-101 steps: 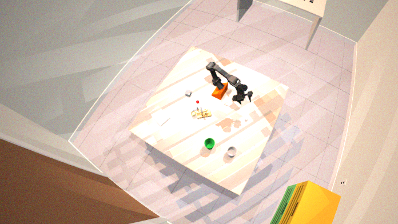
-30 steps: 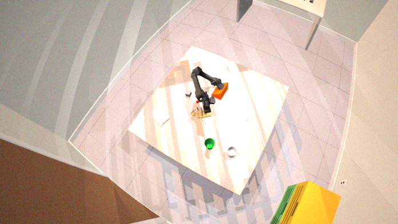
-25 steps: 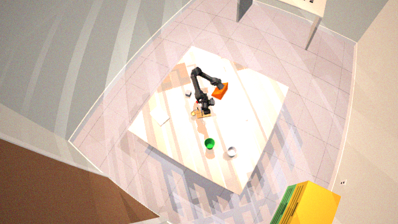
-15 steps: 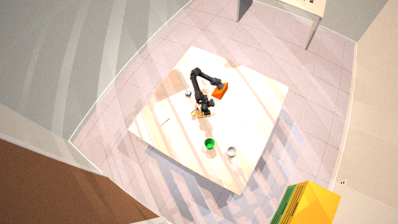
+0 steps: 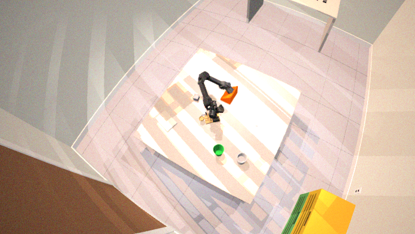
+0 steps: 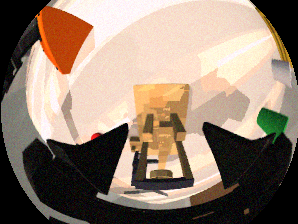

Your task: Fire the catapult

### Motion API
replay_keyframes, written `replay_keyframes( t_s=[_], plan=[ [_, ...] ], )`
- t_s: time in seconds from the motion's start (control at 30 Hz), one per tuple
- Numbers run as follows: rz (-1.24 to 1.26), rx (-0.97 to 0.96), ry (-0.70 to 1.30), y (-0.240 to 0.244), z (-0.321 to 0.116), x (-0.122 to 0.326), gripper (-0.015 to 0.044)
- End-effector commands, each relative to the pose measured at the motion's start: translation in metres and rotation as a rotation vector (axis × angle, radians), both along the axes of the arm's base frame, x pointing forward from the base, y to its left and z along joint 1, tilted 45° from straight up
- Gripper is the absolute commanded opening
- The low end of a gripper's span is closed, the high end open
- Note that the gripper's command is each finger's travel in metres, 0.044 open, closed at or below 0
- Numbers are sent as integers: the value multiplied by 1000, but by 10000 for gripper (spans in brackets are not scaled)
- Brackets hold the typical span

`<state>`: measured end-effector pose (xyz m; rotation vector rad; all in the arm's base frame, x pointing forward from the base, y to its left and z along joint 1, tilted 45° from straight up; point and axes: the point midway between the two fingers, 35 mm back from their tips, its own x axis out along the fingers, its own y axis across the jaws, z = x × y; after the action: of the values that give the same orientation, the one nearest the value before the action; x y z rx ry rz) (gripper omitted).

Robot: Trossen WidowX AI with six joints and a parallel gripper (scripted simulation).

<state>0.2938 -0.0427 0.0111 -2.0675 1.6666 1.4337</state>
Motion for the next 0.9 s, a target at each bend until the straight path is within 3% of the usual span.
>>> replay_keyframes(
  t_s=[0.0,0.5,0.87],
  plan=[
    [3,-6,11,-6,-6,-3,440],
    [2,-8,12,-19,-18,-5,440],
    [-2,-3,2,-17,-16,-2,151]
  ],
)
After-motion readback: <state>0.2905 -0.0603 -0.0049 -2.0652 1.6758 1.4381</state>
